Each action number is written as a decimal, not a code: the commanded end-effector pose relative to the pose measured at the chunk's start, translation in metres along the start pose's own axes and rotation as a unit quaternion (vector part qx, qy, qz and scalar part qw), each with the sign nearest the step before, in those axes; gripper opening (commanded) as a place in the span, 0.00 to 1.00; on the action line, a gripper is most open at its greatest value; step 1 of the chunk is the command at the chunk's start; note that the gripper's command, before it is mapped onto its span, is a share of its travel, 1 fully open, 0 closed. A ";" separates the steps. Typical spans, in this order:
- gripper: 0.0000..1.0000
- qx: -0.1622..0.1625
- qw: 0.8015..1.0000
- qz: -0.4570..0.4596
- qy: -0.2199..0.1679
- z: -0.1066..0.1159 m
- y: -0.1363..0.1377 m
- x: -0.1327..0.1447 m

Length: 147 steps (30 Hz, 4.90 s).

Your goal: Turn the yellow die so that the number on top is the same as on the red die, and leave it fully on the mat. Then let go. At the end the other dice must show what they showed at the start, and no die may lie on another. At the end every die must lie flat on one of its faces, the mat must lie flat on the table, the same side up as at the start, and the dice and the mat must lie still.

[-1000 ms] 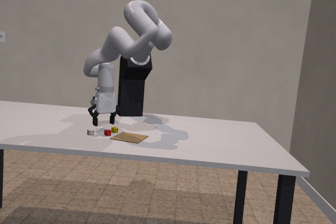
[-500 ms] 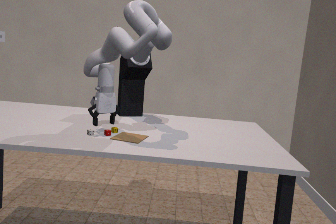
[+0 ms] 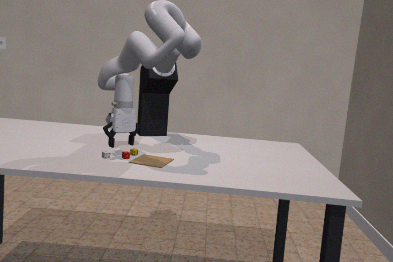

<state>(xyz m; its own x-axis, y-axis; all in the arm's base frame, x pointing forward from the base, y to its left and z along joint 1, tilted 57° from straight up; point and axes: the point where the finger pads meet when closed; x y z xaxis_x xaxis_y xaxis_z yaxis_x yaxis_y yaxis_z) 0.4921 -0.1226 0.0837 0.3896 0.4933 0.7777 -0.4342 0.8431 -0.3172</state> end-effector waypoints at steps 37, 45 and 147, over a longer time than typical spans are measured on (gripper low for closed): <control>1.00 -0.001 1.000 0.000 0.000 0.000 0.059 -0.029; 1.00 -0.001 1.000 0.000 0.000 0.000 0.059 -0.029; 0.42 -0.001 1.000 0.031 0.000 0.049 0.064 0.002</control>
<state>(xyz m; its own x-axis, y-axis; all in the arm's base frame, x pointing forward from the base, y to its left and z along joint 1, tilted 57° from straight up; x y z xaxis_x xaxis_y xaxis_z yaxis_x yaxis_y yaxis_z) 0.4255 -0.0780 0.0917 0.3617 0.5454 0.7561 -0.4581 0.8104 -0.3654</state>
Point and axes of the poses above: the point where the finger pads meet when closed, its own z axis back along the fingers, its own y axis across the jaws, x = y × z, and after that the axes turned 1 degree about z, right-handed
